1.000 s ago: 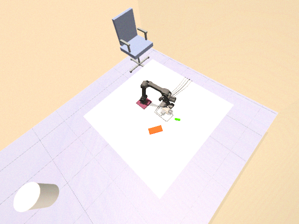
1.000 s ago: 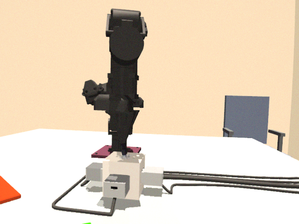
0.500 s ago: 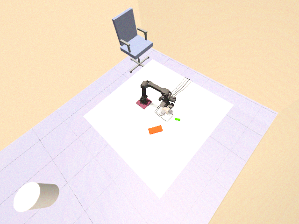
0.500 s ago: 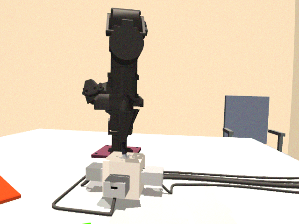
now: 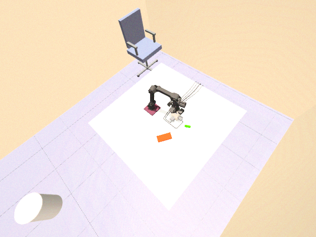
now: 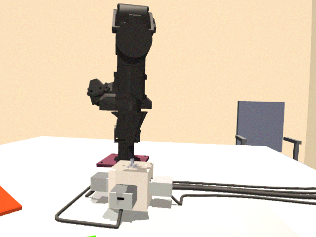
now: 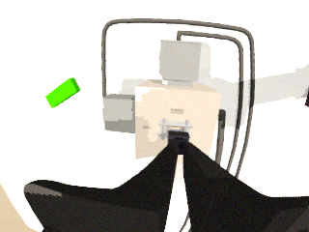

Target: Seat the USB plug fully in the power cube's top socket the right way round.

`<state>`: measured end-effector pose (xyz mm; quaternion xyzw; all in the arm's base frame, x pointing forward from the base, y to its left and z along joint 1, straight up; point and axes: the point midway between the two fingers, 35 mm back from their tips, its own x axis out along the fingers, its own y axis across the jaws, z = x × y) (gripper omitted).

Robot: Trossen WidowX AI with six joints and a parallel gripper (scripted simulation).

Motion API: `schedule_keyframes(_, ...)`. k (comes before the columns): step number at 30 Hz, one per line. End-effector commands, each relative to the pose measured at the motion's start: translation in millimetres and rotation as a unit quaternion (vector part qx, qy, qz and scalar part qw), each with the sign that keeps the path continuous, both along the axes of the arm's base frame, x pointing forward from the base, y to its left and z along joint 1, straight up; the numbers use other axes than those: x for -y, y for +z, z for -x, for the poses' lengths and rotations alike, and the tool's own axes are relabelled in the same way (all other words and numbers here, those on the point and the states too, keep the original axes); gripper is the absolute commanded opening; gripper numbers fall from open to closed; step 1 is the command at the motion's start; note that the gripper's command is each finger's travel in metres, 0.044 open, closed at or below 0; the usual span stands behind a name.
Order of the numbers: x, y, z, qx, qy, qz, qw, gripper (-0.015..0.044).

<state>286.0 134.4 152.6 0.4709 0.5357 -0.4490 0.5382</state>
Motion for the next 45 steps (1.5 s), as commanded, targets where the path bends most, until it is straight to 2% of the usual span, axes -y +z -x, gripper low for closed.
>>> schedule_keyframes(1, -1, 5, -1, 0.004, 0.0, -0.002, 1.0, 0.0)
schedule_keyframes(28, 0, 18, -1, 0.003, 0.003, -0.001, 1.0, 0.0)
schedule_keyframes(45, 0, 16, 0, 0.005, 0.201, 0.004, 0.979, 0.0)
